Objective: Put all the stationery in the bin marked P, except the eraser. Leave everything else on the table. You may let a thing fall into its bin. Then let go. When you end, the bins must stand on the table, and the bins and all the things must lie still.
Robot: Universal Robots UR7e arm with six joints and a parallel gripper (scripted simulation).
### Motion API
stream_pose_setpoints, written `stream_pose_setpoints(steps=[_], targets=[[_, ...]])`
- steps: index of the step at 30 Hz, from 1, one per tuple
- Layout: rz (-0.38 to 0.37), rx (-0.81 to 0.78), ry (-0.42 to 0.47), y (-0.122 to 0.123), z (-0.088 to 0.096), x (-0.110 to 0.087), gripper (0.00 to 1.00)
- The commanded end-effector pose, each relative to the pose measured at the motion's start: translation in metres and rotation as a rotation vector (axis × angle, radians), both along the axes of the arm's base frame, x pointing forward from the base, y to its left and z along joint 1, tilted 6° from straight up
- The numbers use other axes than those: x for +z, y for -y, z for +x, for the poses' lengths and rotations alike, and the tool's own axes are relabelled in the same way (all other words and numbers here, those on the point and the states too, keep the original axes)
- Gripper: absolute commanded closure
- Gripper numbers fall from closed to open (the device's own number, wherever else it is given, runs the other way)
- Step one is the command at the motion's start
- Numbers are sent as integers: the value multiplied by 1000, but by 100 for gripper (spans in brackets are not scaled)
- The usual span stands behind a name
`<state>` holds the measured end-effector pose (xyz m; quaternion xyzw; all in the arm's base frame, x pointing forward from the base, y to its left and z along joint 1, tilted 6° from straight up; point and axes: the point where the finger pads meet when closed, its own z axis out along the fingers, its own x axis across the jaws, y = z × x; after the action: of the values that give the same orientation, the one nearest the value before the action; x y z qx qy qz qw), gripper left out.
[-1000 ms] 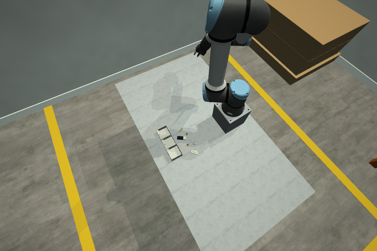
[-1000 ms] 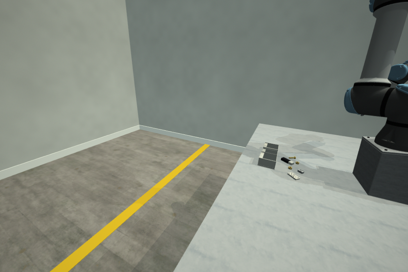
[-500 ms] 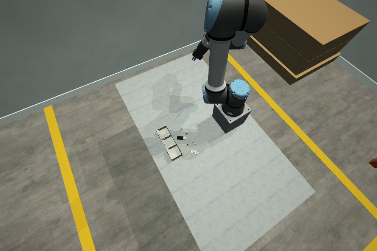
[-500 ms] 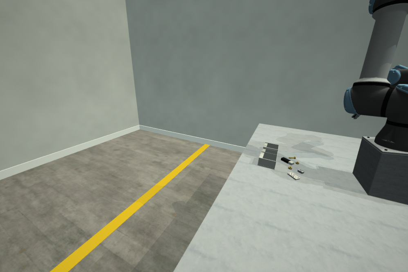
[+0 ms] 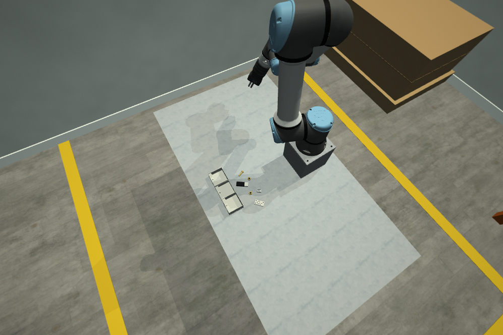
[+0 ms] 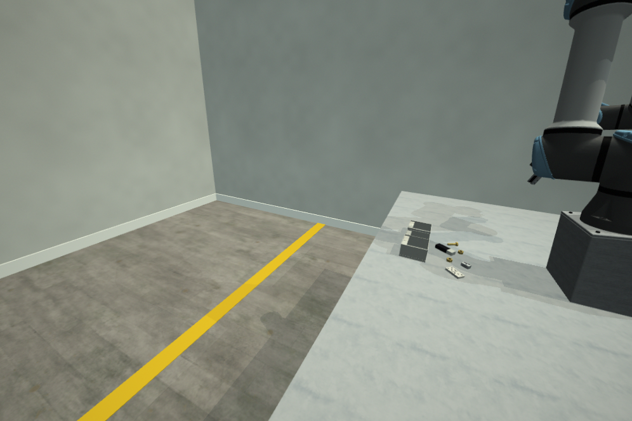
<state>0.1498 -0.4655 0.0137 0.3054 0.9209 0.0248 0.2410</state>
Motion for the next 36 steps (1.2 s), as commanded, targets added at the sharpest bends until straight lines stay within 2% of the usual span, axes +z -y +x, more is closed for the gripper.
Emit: stream_pose_setpoints(steps=[1, 3, 6, 7, 9, 12, 13, 15, 18, 19, 21, 24, 25, 30, 31, 33, 36], targets=[[50, -25, -14, -9, 17, 1, 69], [50, -25, -14, -18, 31, 1, 69], [50, -25, -14, -18, 32, 1, 69], [86, -44, -26, -23, 38, 1, 69], [86, -44, -26, -32, 52, 1, 69], [86, -44, -26, -32, 52, 1, 69], [119, -63, -40, -38, 58, 1, 69], [119, -63, -40, -48, 71, 1, 69], [120, -63, -40, -48, 71, 1, 69], [151, -83, -55, -53, 77, 2, 69], [151, -83, -55, -64, 89, 2, 69], [151, -83, -55, -64, 89, 2, 69], [180, -104, -72, -70, 95, 2, 69], [180, -104, -72, -81, 107, 3, 69], [207, -125, -89, -88, 112, 3, 69], [207, -125, -89, -99, 123, 4, 69], [207, -125, -89, -99, 123, 4, 69]])
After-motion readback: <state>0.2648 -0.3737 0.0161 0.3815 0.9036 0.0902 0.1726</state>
